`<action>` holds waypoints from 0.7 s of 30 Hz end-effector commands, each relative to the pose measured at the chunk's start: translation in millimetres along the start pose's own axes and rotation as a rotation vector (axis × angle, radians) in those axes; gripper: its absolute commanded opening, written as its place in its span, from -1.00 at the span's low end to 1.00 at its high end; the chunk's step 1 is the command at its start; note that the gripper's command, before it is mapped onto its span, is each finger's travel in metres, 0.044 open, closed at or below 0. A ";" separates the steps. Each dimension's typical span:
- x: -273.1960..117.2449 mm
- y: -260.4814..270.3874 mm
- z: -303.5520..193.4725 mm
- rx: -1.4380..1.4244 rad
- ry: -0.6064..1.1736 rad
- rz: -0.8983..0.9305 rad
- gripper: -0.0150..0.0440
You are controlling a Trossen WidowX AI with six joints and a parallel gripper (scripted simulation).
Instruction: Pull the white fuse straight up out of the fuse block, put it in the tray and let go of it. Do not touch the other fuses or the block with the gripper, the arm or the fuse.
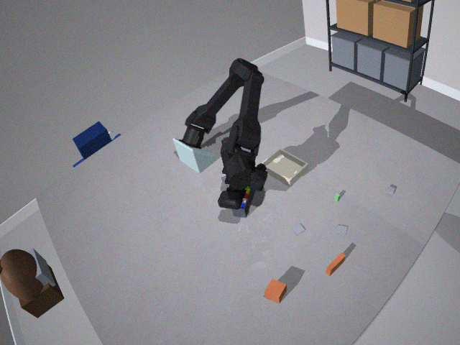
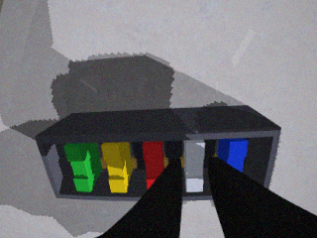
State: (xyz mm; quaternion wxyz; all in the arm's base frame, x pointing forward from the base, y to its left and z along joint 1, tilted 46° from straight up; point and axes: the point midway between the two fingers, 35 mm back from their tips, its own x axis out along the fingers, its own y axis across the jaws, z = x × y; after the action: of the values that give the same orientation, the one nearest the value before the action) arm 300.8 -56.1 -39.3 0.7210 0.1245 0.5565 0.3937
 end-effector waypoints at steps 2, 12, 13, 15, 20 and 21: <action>-0.2 0.0 0.1 0.000 0.000 0.000 -0.33; -0.2 0.0 0.1 0.000 0.000 0.000 -0.49; -0.5 0.0 0.1 0.000 0.000 0.000 -0.49; -1.4 -0.1 0.2 0.000 0.000 0.000 -0.49; -3.8 -0.2 0.3 0.000 0.000 0.000 -0.49; -4.3 -0.3 0.3 0.000 0.000 0.000 -0.49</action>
State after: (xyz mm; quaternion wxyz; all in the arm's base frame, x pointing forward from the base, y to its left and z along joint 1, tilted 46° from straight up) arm 300.7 -56.7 -37.8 0.7199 0.1267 0.5575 0.3935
